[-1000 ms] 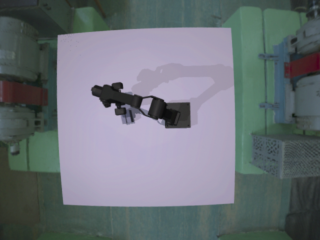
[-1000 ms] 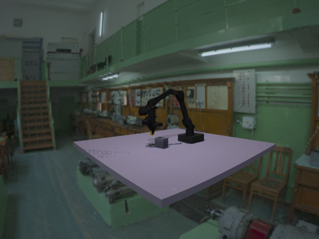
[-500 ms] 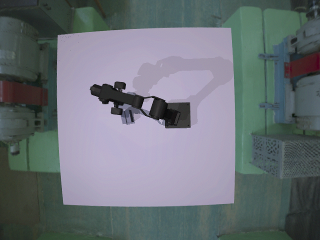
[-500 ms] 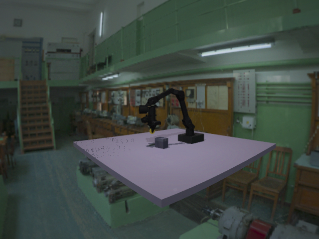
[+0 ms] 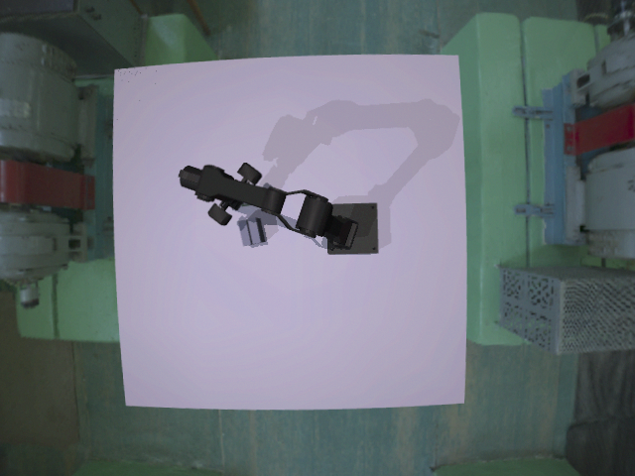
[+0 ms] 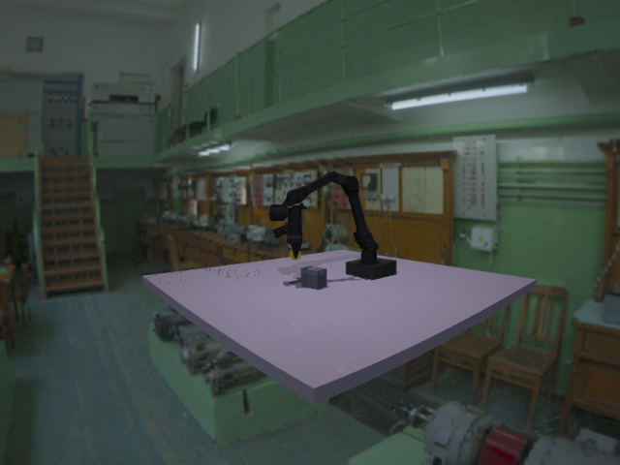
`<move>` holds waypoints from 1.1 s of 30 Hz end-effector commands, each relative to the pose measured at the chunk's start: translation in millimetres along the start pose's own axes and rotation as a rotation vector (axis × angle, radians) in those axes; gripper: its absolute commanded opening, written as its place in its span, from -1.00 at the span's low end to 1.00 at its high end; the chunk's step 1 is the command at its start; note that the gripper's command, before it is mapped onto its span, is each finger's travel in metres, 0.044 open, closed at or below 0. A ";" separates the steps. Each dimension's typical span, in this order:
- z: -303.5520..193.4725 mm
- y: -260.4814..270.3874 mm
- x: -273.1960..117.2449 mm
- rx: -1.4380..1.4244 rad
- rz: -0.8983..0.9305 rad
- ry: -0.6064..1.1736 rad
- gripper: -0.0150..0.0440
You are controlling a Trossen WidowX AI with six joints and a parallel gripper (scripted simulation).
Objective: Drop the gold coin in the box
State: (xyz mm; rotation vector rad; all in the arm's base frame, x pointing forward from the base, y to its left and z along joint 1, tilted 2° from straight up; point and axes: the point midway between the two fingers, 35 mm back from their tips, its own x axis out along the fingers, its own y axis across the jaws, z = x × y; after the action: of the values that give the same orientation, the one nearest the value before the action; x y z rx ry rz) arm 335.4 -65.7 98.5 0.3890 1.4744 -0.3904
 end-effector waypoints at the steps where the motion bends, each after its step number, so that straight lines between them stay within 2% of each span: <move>1: 0.6 -1.3 0.0 0.149 -0.004 0.000 -0.49; 17: 2.3 -3.9 -0.2 0.699 -0.004 -0.001 -0.49; 33: -8.7 12.5 -0.2 0.722 -0.002 0.000 -0.49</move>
State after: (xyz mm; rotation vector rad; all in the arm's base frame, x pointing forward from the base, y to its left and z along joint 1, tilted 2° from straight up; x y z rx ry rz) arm 335.0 -58.6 98.3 0.9585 1.3001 -0.9241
